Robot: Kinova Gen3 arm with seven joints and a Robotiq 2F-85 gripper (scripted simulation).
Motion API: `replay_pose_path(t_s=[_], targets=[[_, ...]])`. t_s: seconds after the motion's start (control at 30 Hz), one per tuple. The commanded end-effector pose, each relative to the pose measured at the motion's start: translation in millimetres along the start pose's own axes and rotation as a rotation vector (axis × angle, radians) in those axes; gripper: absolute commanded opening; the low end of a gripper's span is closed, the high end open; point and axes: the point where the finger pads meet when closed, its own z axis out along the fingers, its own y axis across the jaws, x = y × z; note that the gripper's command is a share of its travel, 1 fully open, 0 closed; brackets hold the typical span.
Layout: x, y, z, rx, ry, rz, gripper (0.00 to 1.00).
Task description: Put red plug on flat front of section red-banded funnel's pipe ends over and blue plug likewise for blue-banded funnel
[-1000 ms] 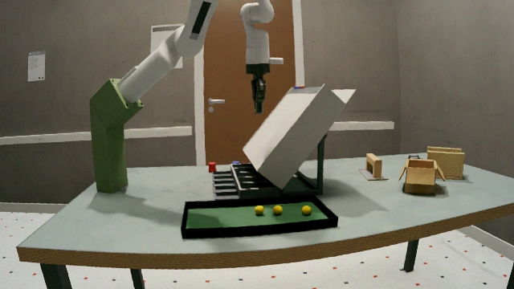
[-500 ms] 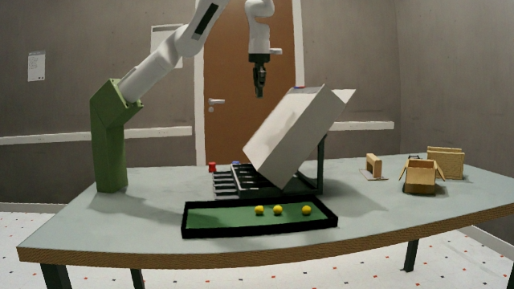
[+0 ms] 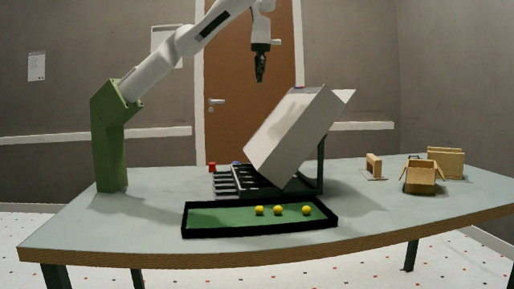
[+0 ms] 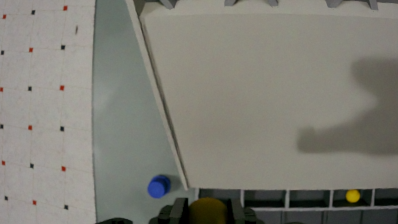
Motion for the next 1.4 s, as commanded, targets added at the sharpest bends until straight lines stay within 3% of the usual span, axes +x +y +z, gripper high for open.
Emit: replay_pose_path(t_s=[0.0,0.6,0.63,0.77,0.93,1.17,1.2,1.37], targets=[[11.5,-13.1,-2.6,-0.093,0.046,-0.003,0.00],[12.0,-12.6,-2.9,-0.093,0.047,-0.004,0.00],[82.3,-12.9,-6.3,-0.093,0.047,-0.004,0.00],[98.1,-12.2,-7.3,-0.093,0.047,-0.004,0.00],[156.3,-13.2,-9.9,-0.093,0.047,-0.004,0.00],[162.4,-13.8,-10.0,-0.093,0.047,-0.004,0.00],[180.1,-14.4,-10.1,-0.099,0.079,0.006,0.00],[180.1,-14.4,-10.1,-0.099,0.079,0.006,0.00]])
